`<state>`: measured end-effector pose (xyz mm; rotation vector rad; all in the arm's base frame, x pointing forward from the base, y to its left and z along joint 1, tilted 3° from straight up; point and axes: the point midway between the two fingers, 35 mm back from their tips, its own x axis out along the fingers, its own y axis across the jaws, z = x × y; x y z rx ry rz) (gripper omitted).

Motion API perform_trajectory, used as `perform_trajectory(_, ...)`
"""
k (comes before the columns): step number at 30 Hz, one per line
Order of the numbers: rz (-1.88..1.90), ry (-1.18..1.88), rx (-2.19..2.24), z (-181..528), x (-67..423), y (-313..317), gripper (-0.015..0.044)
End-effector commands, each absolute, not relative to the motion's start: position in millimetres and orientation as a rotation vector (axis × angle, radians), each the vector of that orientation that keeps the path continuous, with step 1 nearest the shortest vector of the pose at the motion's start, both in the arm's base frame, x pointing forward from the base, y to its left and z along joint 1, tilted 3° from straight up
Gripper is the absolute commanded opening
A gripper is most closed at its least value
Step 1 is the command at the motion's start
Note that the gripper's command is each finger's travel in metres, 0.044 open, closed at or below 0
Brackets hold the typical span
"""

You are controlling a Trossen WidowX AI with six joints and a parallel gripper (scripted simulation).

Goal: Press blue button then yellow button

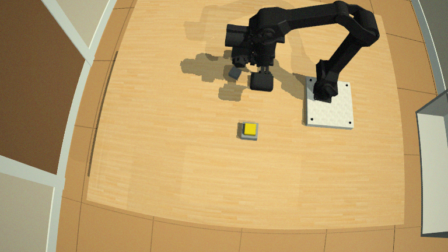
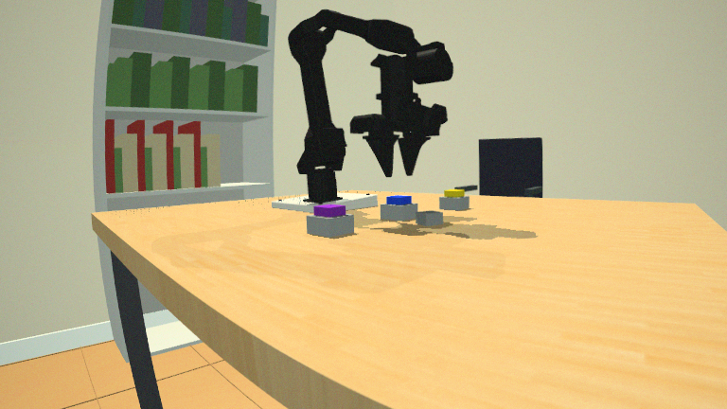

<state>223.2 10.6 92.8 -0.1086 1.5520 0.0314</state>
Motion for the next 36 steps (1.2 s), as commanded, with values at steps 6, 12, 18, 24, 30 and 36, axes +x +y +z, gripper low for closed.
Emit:
perform_trajectory(6,0.029,1.555,-0.117,82.9,222.5,9.0,0.0020)
perform_trajectory(12,0.029,1.555,-0.117,82.9,222.5,9.0,0.0020)
perform_trajectory(18,0.029,1.555,-0.117,77.3,223.0,8.7,0.0020)
perform_trajectory(24,0.029,1.555,-0.117,67.7,223.4,8.2,0.0020)
perform_trajectory(30,0.029,1.555,-0.117,58.1,223.4,7.6,0.0020)
perform_trajectory(36,0.029,1.555,-0.117,49.0,223.1,7.1,0.0020)
